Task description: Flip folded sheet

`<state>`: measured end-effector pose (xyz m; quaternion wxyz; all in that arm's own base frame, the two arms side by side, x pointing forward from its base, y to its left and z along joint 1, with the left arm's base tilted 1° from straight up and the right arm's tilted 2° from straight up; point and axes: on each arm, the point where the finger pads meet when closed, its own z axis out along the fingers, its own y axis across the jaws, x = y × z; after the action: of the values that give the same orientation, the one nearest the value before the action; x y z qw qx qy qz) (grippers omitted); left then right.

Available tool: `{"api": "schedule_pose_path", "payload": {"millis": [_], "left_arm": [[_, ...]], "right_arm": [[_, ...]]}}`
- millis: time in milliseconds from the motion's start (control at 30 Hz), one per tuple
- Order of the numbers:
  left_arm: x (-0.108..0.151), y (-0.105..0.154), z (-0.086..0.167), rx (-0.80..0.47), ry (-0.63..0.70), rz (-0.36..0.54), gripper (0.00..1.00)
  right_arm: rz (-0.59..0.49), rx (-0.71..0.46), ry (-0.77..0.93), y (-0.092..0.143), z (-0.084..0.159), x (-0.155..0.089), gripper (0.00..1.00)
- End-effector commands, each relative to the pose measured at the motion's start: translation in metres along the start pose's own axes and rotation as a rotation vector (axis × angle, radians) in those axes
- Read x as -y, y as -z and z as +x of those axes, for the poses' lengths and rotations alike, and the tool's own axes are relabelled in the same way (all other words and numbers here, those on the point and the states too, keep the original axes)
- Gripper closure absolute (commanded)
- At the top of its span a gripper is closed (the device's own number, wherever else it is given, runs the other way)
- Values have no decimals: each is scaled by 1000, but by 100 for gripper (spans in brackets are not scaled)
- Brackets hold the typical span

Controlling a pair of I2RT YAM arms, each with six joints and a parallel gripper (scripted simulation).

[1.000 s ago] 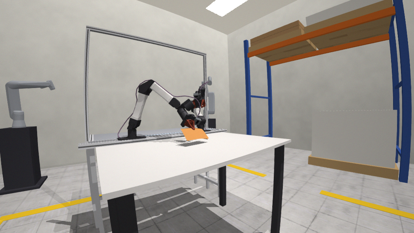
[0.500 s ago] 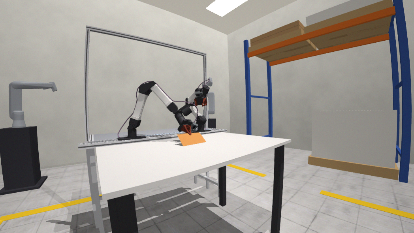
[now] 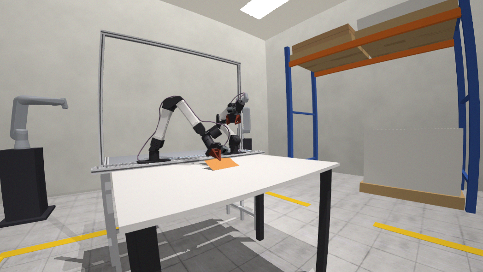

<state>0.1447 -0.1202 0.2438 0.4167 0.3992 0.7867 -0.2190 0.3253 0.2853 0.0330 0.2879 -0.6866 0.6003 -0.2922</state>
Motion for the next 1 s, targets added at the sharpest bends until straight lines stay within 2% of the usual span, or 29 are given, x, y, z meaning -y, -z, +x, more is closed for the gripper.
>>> {"api": "schedule_pose_path", "payload": {"millis": [0,600,967], "left_arm": [[-2,5,-10,17,-16,-7,35],[-3,3,-6,12,-11,-10,35],[-3,3,-6,12,-11,-10,35]], "right_arm": [[-1,-8,4,-3,0,-12,99],[-18,-13,23,-3,2,-34,99],[-22,-14,28,-3,3,-37,99]]}}
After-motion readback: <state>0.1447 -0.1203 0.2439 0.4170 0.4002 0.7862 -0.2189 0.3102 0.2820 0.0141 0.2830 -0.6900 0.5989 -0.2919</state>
